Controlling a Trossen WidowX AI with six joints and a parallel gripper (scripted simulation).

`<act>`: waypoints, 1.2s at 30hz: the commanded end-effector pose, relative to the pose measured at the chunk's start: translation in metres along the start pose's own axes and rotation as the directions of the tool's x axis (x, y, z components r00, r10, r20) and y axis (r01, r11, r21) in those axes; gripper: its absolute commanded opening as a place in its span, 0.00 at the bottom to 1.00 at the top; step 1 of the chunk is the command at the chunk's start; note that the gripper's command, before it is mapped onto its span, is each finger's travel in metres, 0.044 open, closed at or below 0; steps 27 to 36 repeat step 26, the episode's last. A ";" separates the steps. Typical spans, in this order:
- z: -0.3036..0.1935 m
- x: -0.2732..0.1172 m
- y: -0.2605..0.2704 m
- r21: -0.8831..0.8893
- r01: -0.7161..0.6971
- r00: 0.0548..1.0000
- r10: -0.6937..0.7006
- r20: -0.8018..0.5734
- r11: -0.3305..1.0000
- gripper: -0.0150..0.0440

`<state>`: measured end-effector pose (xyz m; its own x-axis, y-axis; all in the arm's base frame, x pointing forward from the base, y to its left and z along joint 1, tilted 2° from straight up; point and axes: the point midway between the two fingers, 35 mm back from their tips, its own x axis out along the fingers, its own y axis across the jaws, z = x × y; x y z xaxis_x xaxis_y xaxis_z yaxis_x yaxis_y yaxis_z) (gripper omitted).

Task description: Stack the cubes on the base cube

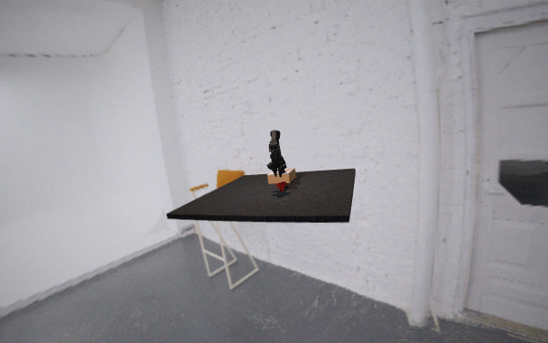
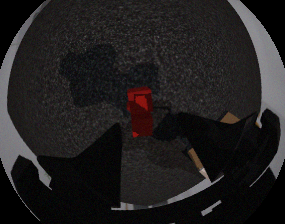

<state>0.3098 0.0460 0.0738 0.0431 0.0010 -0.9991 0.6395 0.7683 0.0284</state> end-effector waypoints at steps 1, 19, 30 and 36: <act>0.001 -0.006 0.001 0.000 -0.004 1.000 0.004 0.004 1.000 0.91; -0.106 -0.007 0.062 0.002 -0.003 1.000 0.003 -0.010 1.000 0.93; -0.126 -0.009 0.070 0.000 -0.006 1.000 0.006 -0.010 1.000 0.93; -0.126 -0.009 0.070 0.000 -0.006 1.000 0.006 -0.010 1.000 0.93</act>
